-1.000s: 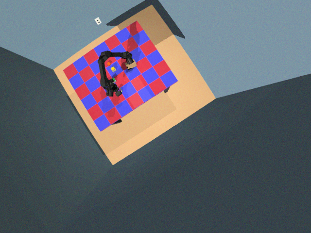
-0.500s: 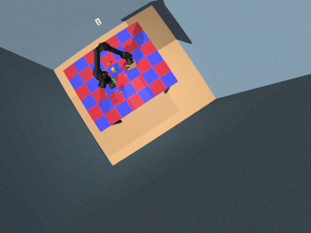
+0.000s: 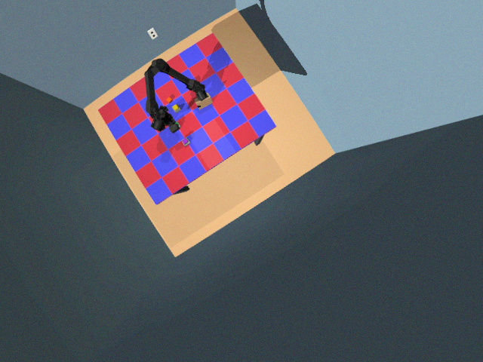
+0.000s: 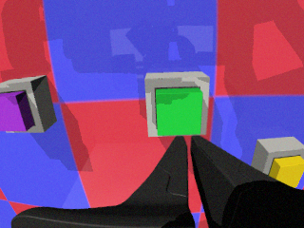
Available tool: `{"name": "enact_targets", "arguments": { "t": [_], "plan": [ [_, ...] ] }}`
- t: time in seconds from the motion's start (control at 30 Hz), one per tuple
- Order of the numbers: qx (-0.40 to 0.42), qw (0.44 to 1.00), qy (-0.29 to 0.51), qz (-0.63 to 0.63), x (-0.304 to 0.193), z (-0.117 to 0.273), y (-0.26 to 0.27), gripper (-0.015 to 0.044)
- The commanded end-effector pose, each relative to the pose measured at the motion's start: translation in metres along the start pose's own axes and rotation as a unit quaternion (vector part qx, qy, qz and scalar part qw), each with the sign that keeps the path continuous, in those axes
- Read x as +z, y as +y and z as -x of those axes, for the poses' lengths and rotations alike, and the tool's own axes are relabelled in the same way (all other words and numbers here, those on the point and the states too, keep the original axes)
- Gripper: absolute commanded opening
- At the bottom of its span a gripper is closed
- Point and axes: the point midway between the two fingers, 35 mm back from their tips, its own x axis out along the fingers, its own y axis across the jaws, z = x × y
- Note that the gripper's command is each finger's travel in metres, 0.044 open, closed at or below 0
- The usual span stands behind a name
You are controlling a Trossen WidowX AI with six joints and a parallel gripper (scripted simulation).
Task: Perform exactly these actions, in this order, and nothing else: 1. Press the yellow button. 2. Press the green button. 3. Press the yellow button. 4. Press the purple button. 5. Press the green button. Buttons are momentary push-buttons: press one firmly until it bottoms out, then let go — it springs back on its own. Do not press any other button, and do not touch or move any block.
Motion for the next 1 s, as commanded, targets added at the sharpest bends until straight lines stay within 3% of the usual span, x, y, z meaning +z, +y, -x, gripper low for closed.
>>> {"name": "enact_targets", "arguments": {
  "t": [0.0,0.97],
  "plan": [
    [-0.001,1.000,-0.006,0.003,0.000,-0.011,0.000,0.0020],
    [-0.001,1.000,-0.006,0.002,0.000,-0.044,0.000,0.0020]
  ]
}}
